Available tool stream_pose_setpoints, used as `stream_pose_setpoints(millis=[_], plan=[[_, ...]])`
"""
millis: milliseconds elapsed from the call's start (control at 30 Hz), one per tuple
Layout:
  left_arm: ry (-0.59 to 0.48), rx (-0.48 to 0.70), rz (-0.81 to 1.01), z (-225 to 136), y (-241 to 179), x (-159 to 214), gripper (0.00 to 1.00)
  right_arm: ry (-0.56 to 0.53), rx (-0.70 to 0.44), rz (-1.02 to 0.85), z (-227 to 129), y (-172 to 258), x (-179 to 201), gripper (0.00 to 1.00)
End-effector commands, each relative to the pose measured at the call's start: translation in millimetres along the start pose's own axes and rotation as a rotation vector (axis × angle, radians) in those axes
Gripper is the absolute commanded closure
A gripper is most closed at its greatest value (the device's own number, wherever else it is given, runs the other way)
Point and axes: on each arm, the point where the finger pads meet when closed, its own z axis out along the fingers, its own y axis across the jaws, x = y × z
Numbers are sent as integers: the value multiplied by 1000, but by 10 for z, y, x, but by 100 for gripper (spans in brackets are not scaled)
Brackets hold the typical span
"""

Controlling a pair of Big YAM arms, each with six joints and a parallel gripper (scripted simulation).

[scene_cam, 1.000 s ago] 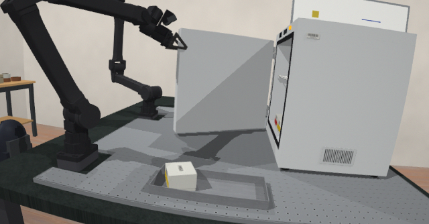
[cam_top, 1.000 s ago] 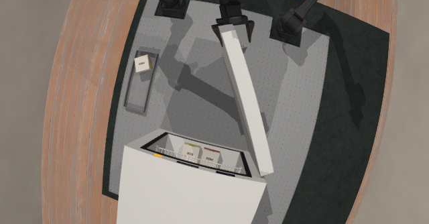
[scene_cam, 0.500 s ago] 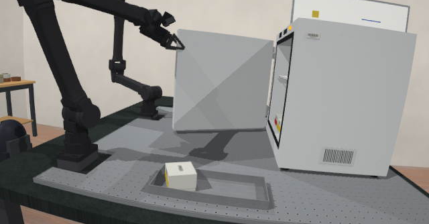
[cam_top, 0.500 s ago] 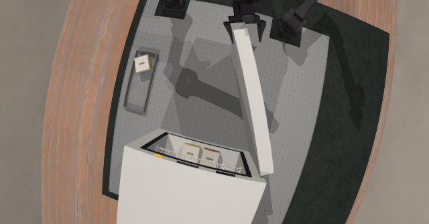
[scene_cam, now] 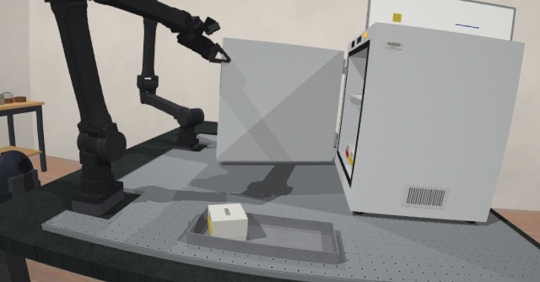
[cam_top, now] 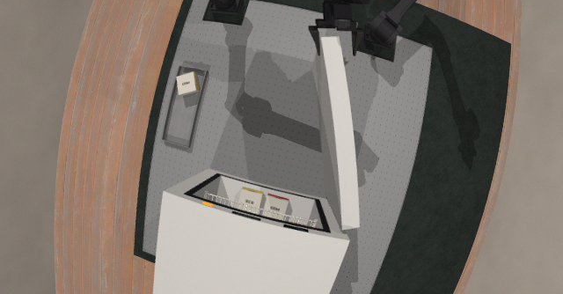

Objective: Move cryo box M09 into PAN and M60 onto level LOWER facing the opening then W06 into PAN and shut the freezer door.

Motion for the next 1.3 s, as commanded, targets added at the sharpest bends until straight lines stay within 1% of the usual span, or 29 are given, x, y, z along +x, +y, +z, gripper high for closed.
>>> stream_pose_setpoints(millis=[0, 33, 500, 1267], plan=[[33, 0, -11, 41, -2, 166, 100, -16, -20, 78, -116, 179, -277, 0], [33, 0, -11, 41, -2, 166, 100, -15, -2, 86, -115, 207, -273, 0], [33, 0, -11, 41, -2, 166, 100, -11, 61, 115, -105, 582, -261, 0], [33, 0, -11, 41, -2, 166, 100, -5, 168, 163, -38, 1074, -257, 0]])
